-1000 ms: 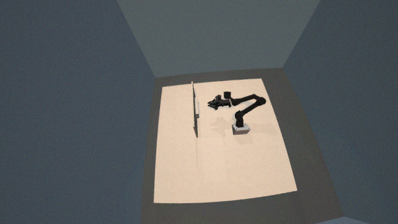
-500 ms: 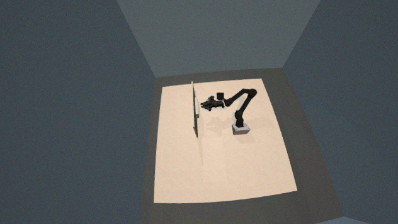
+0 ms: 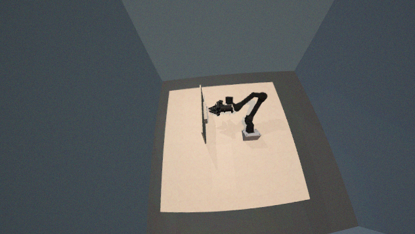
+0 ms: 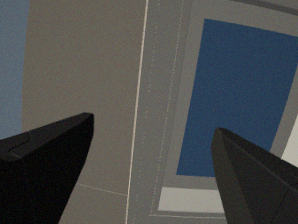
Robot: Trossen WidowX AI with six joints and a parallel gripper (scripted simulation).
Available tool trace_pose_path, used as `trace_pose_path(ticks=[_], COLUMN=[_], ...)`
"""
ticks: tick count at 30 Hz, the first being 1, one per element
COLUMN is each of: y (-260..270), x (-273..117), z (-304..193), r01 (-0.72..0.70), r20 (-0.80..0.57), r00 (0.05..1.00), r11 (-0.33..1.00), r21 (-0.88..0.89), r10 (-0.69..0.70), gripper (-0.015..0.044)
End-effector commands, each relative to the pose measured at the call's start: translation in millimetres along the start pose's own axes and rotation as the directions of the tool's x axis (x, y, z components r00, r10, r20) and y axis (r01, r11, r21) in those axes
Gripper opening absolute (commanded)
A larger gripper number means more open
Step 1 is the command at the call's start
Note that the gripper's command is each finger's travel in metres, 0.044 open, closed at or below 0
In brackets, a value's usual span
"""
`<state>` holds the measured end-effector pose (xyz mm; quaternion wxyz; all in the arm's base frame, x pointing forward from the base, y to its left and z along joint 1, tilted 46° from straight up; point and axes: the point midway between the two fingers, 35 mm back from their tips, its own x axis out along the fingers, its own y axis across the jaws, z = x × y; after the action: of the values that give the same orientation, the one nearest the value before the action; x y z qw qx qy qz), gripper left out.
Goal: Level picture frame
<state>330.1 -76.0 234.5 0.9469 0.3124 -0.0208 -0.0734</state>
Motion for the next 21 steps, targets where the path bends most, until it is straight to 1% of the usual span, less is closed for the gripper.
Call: trace_pose_path(ticks=[1,21], y=[0,0], x=[5,36], z=[1,0], r01=[0.003,0.002], r20=[0.002,0.004], r00=[1.0,1.0], r11=[1.0,1.0], r21=[-0.003,-0.003], r10=[-0.003,-0.002], gripper=[0.026,0.026])
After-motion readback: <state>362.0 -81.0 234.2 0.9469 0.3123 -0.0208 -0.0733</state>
